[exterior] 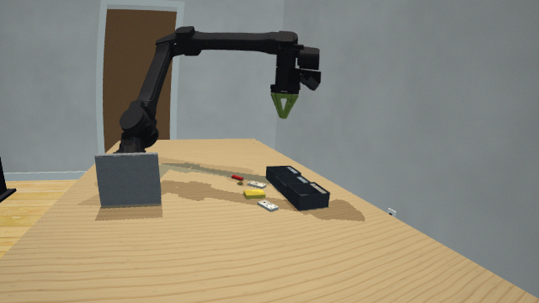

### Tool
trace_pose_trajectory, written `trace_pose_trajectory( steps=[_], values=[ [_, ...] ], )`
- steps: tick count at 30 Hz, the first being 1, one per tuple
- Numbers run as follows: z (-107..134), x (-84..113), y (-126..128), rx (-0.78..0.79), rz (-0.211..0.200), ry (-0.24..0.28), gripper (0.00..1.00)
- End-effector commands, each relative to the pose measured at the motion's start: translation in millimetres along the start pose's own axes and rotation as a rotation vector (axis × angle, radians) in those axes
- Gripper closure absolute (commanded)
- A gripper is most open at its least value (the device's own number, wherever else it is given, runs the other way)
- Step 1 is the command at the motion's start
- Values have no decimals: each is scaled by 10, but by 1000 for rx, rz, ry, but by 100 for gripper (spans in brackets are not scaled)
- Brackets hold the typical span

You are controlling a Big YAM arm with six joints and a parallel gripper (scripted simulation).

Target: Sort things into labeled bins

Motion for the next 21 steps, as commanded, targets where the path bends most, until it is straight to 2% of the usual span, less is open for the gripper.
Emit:
trace_pose_trajectory(
  steps=[1, 10, 12, 14, 21],
  values=[
    [189, -208, 160, -154, 11, -13, 77],
    [718, -735, 183, -430, -3, 13, 77],
    [718, -735, 183, -430, -3, 13, 77],
    [834, -852, 191, -530, -3, 22, 77],
    [1264, -1261, 234, -711, 4, 3, 77]
  ],
)
Point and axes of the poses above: the point where the finger pads meet when closed, its own x axis back along the fingers, its own y axis across the jaws, z = x × y, the point moved 5 cm from there along x, back along the fingers, and after that the axes turned 4 degrees about -x, right-handed, at the moved point
